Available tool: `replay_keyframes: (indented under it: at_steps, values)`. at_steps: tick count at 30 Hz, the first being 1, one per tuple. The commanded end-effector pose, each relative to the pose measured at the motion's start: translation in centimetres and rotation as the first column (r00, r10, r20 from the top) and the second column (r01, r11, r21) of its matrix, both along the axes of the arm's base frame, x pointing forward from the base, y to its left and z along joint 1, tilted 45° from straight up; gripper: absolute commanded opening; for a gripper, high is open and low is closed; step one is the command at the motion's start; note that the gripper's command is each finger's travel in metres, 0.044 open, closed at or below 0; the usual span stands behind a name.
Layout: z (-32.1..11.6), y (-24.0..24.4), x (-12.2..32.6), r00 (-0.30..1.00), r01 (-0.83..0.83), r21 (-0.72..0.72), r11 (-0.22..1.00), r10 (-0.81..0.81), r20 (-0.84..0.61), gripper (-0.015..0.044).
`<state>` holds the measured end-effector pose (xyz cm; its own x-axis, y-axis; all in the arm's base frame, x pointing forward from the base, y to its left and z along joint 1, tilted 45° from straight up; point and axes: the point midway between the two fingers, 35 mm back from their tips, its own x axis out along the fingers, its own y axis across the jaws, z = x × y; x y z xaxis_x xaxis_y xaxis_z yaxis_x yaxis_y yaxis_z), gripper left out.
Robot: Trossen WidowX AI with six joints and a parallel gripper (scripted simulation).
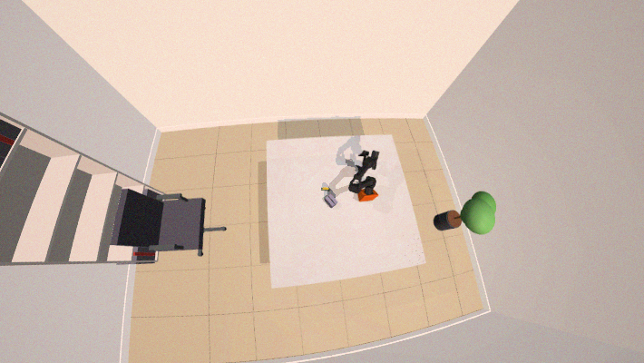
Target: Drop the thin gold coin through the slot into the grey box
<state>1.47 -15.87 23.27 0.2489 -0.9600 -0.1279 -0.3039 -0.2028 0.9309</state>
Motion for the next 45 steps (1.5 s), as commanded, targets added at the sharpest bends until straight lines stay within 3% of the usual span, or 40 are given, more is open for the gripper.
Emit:
replay_keyframes:
  at_steps: [1, 9, 16, 22, 27, 34, 39, 45]
  values:
    - [0.0, 0.0, 0.0, 1.0, -0.003, 0.003, 1.0, 0.003, -0.001, 0.0374]
    - [-0.2, -1.6, 0.8, 0.983, -0.14, 0.182, 0.973, 0.158, -0.092, 0.0164]
    - [-1.4, -3.5, 2.6, 0.898, -0.274, 0.372, 0.887, 0.375, -0.232, 0.0161]
    - [-3.0, -5.0, 5.2, 0.723, -0.354, 0.535, 0.767, 0.587, -0.364, 0.0161]
    - [-4.7, -5.8, 8.1, 0.482, -0.372, 0.663, 0.649, 0.746, -0.459, 0.0161]
    - [-7.1, -6.0, 13.1, 0.023, -0.325, 0.796, 0.511, 0.845, -0.533, 0.0161]
    - [-8.6, -5.1, 17.2, -0.34, -0.257, 0.851, 0.459, 0.781, -0.524, 0.0161]
    - [-10.6, -2.6, 23.0, -0.715, -0.205, 0.866, 0.457, 0.534, -0.451, 0.0161]
